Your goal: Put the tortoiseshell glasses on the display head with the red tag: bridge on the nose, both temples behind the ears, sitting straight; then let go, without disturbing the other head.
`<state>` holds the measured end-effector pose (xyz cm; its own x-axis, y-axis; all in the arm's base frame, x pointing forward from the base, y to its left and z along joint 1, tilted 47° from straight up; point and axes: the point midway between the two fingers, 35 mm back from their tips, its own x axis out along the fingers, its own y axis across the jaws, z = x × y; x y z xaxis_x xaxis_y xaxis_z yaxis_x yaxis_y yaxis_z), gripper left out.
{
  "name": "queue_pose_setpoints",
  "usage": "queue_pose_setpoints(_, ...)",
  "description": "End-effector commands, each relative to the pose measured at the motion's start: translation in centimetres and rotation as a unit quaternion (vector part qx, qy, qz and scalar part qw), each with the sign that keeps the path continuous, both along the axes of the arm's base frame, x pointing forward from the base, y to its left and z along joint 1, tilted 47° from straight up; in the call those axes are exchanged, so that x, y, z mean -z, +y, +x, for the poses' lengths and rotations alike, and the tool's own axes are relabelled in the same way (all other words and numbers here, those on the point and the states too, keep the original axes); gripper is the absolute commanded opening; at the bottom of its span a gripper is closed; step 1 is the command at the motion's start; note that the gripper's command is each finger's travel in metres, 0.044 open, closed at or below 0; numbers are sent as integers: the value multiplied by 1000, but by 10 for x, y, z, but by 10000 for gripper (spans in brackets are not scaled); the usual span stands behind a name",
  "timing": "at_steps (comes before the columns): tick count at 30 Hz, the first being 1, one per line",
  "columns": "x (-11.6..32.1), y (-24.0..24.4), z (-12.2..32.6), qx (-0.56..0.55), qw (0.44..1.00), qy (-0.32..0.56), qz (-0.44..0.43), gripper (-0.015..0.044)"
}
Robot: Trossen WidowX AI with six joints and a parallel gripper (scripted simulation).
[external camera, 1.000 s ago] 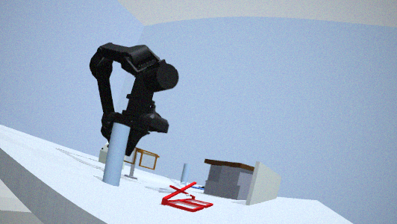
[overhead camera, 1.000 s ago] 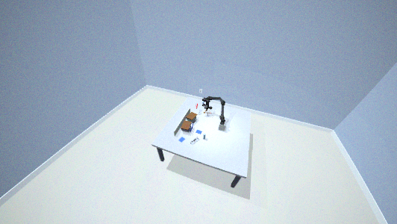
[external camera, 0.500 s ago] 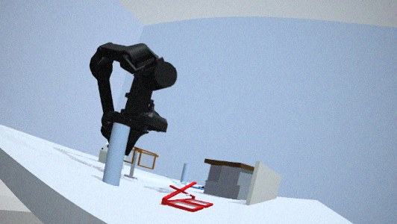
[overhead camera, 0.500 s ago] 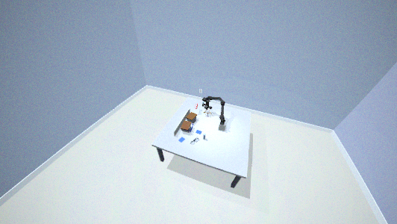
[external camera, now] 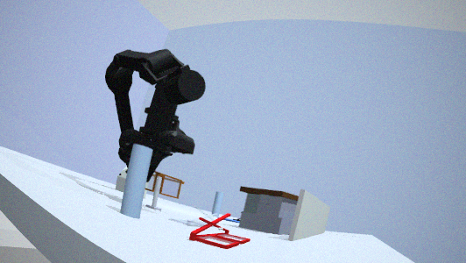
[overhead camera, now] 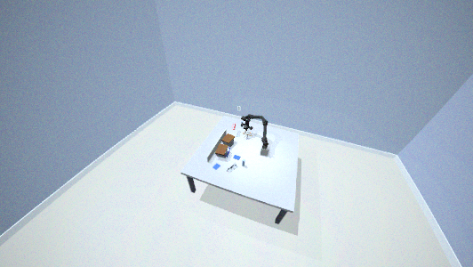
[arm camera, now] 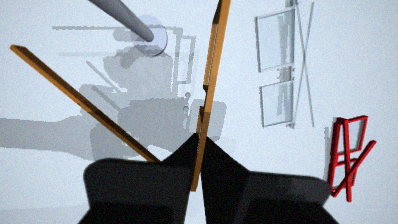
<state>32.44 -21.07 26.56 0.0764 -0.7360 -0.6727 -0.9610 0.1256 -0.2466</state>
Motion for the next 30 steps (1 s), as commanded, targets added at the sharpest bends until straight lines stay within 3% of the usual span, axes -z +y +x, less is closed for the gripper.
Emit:
queue_pose_setpoints(1, -4, -1, 1, -3, 1000, -2, -1, 0)
queue_pose_setpoints(30, -8, -5, 1, -3, 1000, -2, -1, 0)
